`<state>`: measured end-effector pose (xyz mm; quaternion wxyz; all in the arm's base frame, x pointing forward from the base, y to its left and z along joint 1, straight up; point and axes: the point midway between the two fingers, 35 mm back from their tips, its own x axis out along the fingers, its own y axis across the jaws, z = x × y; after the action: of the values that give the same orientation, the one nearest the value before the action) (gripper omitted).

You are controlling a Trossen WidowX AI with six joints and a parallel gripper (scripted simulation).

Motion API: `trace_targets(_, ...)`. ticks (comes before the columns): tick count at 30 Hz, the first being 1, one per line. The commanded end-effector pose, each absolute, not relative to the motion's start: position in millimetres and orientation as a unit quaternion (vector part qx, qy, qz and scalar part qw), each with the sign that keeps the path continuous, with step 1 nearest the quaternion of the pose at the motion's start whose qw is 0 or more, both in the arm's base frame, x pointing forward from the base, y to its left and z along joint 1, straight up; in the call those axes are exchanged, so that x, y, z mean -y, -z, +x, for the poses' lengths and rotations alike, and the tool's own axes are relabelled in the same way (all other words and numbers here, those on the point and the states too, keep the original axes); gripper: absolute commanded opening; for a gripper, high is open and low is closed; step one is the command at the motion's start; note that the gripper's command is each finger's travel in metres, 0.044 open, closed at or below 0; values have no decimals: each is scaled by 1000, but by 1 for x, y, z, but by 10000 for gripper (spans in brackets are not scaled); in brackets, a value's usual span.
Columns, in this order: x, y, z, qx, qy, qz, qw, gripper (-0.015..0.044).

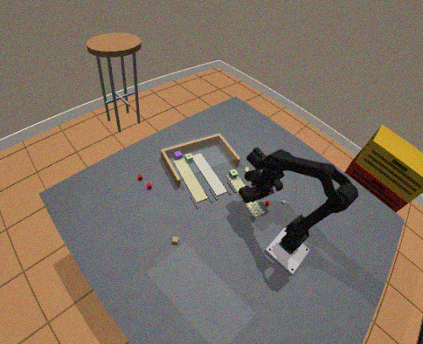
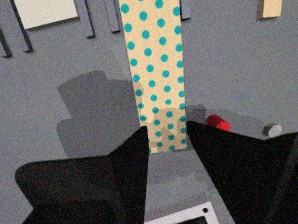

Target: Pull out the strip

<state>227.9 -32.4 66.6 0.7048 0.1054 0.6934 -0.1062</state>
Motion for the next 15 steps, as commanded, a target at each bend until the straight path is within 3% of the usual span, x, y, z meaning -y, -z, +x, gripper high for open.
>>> trace_targets(1, 36, -69, 242, -692, 109, 107, 705, 262)
trace_targets(8, 43, -73, 268, -692, 109, 107, 706, 440)
trace_targets(15, 50, -77, 293, -691, 109, 107, 707, 440)
